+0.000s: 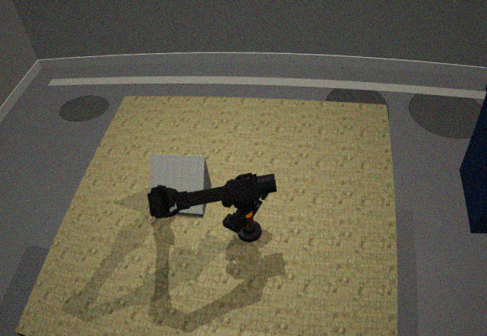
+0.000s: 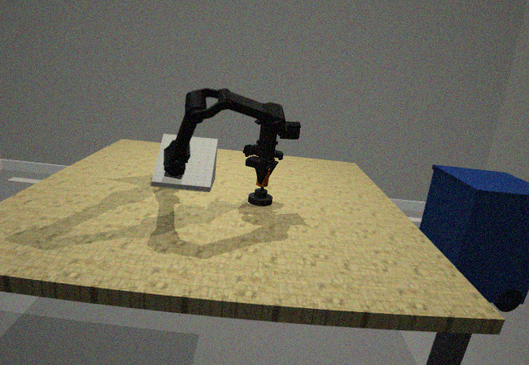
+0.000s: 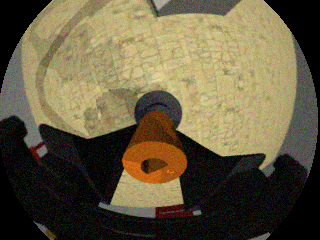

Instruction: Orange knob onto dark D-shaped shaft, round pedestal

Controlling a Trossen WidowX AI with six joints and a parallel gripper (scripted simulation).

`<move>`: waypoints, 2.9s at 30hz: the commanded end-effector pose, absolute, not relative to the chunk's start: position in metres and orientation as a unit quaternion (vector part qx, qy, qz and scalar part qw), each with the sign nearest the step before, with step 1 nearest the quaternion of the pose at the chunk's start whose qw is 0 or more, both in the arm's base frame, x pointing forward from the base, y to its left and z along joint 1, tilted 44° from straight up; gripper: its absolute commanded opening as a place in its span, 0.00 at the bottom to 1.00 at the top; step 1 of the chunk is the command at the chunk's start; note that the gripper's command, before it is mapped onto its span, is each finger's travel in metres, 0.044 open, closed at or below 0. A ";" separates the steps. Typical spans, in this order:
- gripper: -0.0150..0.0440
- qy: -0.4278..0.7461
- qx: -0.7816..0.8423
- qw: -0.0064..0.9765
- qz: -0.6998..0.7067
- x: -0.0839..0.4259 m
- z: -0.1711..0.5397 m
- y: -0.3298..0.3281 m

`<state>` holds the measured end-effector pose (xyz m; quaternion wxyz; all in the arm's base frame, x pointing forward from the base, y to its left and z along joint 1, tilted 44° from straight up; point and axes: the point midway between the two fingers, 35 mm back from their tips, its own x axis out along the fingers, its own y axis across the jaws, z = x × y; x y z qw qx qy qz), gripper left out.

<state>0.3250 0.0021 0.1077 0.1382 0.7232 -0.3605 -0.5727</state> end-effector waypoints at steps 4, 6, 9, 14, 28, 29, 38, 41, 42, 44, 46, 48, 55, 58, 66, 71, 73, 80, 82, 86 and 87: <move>0.25 -0.334 0.717 0.172 -0.586 0.325 0.106 0.003; 0.25 -0.334 0.717 0.172 -0.586 0.325 0.105 0.003; 0.25 -0.334 0.717 0.172 -0.586 0.325 0.104 0.003; 0.25 -0.334 0.717 0.172 -0.586 0.325 0.104 0.001; 0.25 -0.332 0.717 0.175 -0.588 0.325 0.109 0.003; 0.25 -0.327 0.715 0.181 -0.591 0.325 0.109 0.003; 0.25 -0.271 0.696 0.246 -0.618 0.325 0.107 0.003; 0.25 -0.271 0.696 0.246 -0.618 0.325 0.105 0.003; 0.25 -0.271 0.696 0.246 -0.618 0.325 0.105 0.003; 0.25 -0.271 0.696 0.246 -0.618 0.325 0.104 0.003; 0.25 -0.271 0.696 0.246 -0.618 0.325 0.104 0.002; 0.25 -0.271 0.696 0.246 -0.618 0.325 0.104 0.001; 0.25 -0.271 0.696 0.246 -0.618 0.325 0.105 0.000; 0.25 -0.271 0.696 0.246 -0.618 0.325 0.105 0.000; 0.25 -0.269 0.695 0.249 -0.619 0.325 0.109 0.003; 0.25 -0.218 0.673 0.303 -0.639 0.325 0.108 0.004; 0.25 -0.205 0.666 0.317 -0.643 0.325 0.107 0.004; 0.25 -0.205 0.666 0.317 -0.643 0.325 0.104 0.003; 0.25 -0.205 0.666 0.317 -0.643 0.325 0.104 0.003; 0.25 -0.205 0.666 0.317 -0.643 0.325 0.104 0.002; 0.25 -0.205 0.666 0.317 -0.643 0.325 0.104 0.001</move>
